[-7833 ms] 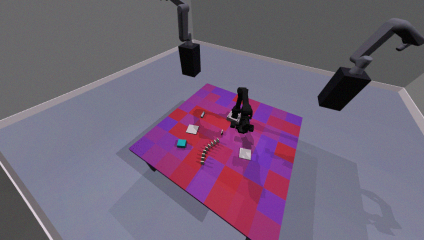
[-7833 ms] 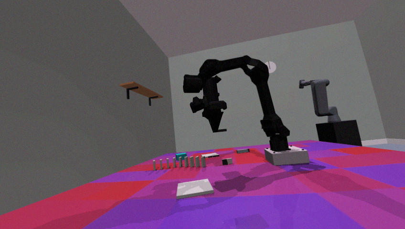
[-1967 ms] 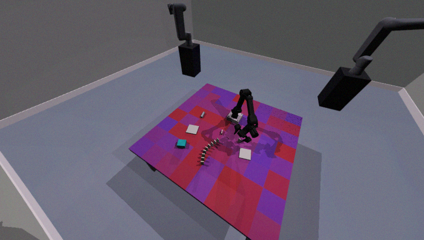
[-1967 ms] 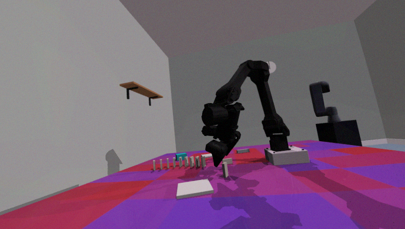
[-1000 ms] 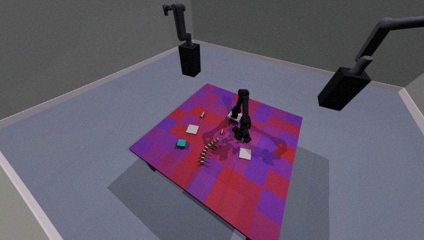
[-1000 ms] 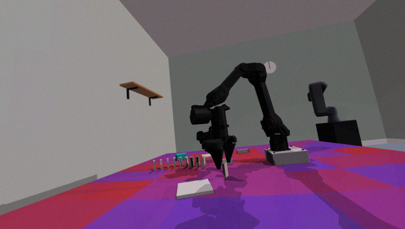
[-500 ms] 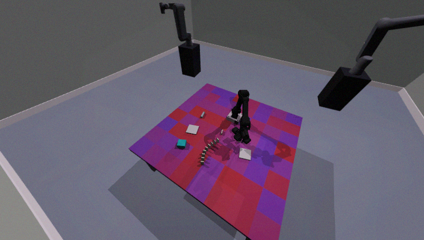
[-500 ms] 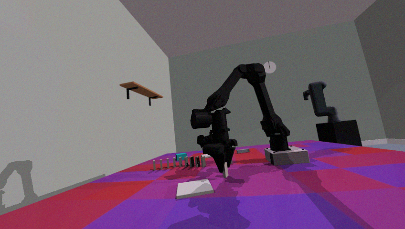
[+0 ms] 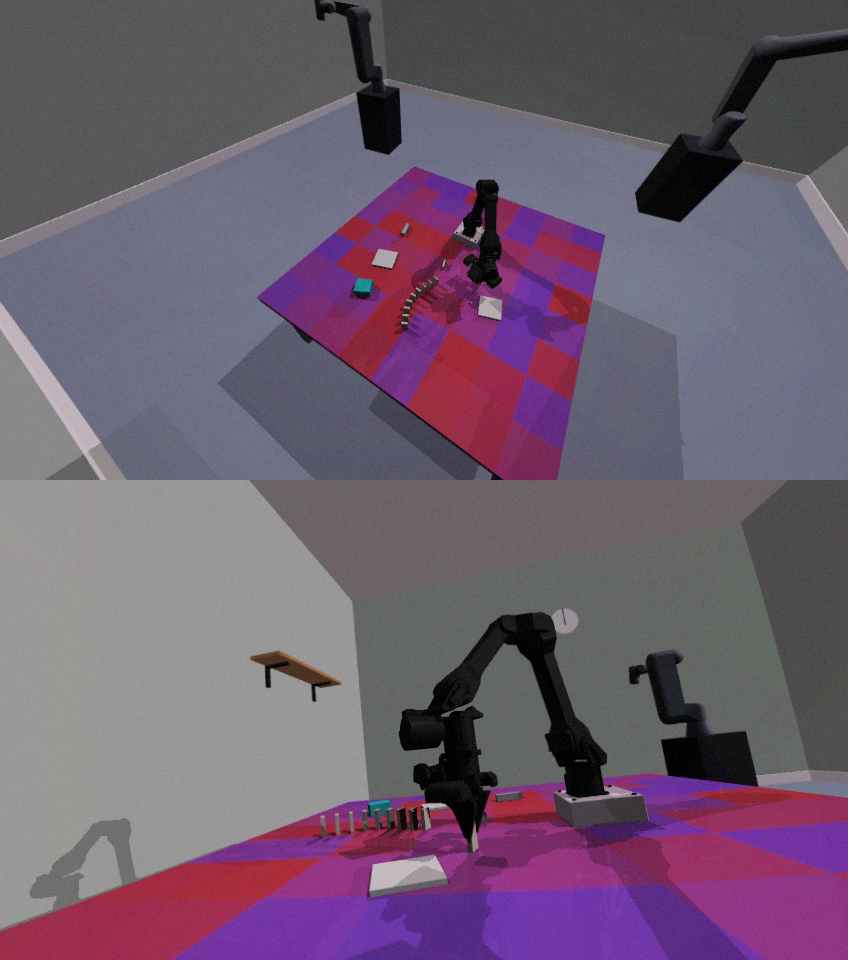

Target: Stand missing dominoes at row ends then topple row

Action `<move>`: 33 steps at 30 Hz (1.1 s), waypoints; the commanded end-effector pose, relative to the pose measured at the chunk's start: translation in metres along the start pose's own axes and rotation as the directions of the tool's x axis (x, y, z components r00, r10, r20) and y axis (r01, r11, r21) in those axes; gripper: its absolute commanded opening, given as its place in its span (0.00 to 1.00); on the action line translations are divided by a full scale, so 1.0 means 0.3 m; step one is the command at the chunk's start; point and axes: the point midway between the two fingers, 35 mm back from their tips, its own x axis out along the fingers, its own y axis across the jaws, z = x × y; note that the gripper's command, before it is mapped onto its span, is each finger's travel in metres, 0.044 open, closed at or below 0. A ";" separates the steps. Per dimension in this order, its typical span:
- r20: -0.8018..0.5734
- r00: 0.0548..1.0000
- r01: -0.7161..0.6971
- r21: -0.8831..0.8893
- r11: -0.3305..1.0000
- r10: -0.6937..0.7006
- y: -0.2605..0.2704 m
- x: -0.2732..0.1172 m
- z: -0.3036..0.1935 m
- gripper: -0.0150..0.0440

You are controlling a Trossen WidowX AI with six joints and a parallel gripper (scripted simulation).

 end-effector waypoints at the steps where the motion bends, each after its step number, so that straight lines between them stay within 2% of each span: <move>1: 0.014 1.000 -0.021 -0.045 0.999 0.021 0.020 -0.004 0.015 0.44; 11: 0.001 1.000 -0.001 0.000 1.000 0.001 0.002 -0.450 0.003 0.44; 18: 0.001 1.000 -0.001 0.002 1.000 0.001 -0.014 -0.459 0.027 0.44; 29: 0.011 1.000 0.004 0.000 1.000 -0.004 -0.362 -0.463 0.396 0.44; 33: 0.010 1.000 0.010 -0.005 1.000 -0.010 -0.420 -0.463 0.431 0.44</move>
